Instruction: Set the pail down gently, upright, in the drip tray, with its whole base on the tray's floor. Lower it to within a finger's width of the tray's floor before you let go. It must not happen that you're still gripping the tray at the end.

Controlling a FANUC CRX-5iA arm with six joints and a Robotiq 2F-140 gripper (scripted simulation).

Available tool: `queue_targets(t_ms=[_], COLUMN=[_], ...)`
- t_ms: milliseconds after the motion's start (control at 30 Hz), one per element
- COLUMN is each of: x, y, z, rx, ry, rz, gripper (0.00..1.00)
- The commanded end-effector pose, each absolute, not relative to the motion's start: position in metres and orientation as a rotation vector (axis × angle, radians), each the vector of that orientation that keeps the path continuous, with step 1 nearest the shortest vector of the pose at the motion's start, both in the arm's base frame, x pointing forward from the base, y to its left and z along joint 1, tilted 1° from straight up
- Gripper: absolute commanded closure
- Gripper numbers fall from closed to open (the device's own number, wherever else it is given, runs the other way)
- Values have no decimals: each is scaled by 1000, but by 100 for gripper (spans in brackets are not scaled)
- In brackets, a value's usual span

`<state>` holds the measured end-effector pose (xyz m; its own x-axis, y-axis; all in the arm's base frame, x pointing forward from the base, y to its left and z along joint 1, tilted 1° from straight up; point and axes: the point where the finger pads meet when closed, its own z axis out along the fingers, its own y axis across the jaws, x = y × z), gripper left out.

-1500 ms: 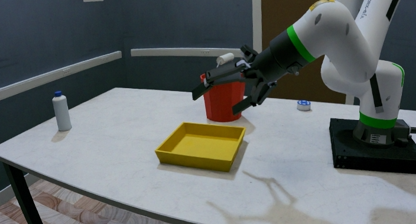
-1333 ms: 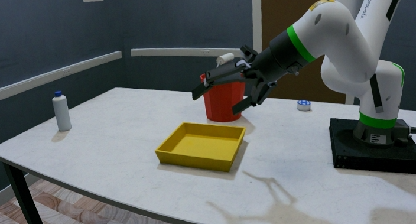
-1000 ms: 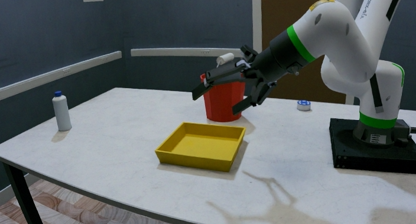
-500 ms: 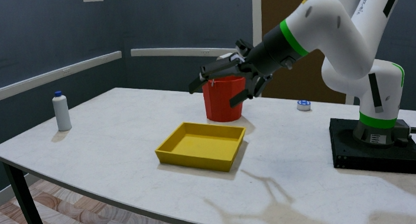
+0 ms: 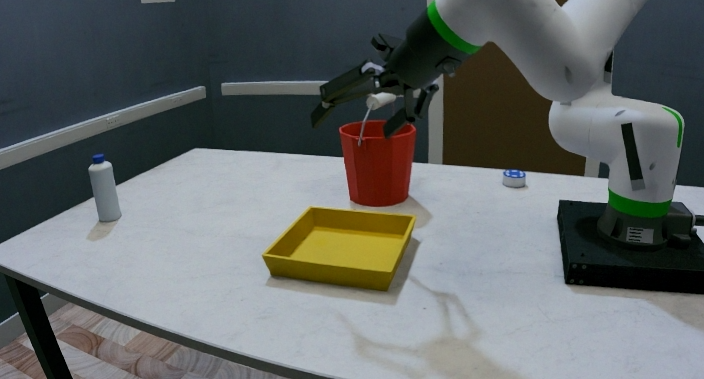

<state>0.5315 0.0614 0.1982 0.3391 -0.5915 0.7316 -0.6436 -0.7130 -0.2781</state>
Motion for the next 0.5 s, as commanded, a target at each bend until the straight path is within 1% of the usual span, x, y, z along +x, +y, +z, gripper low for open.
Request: queue_targets(t_ms=[0, 167, 200, 467], x=[539, 541, 542, 539], y=[40, 27, 15, -14], z=[210, 215, 219, 228], rx=[2491, 2479, 2472, 2476], ry=[-1136, -1117, -1098, -1035], rz=[1250, 1196, 1142, 970], gripper=[0, 0, 0, 0])
